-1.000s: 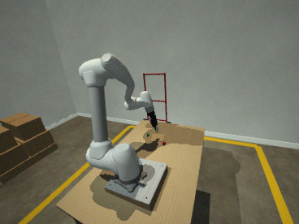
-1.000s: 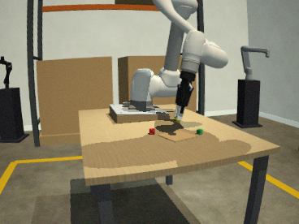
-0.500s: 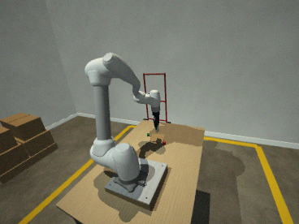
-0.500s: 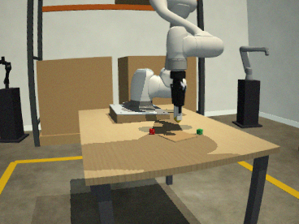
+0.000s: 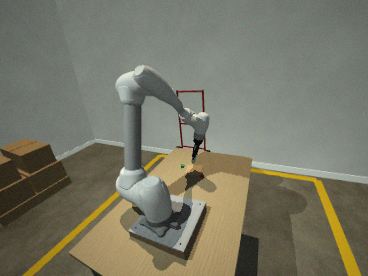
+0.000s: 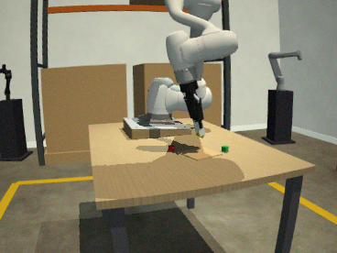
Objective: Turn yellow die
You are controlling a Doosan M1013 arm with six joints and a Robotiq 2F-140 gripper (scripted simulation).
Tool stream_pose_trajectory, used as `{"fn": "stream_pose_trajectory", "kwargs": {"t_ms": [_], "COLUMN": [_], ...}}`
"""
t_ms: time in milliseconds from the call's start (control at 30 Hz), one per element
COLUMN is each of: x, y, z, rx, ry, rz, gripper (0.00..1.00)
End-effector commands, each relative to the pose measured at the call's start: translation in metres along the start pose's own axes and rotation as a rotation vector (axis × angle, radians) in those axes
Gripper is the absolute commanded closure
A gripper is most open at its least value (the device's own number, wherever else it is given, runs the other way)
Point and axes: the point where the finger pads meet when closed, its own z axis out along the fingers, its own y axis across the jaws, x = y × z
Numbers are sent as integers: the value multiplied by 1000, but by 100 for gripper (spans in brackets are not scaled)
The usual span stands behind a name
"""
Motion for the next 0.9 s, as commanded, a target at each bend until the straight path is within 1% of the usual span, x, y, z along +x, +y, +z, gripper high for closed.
{"fn": "stream_pose_trajectory", "kwargs": {"t_ms": [0,100,233,300,367,567,667,733,867], "x": [2,3,5,6,6,10,11,11,13], "y": [1,2,3,2,1,1,1,2,2], "z": [0,1,3,2,1,1,2,4,4], "rx": [-2,-8,-15,-10,-3,-2,-7,-12,-8], "ry": [-7,-38,-157,-221,-263,-269,-301,-354,-485], "rz": [-1,0,2,0,-1,-1,0,0,0], "gripper": [87,87,87,87,87,87,87,87,87]}}
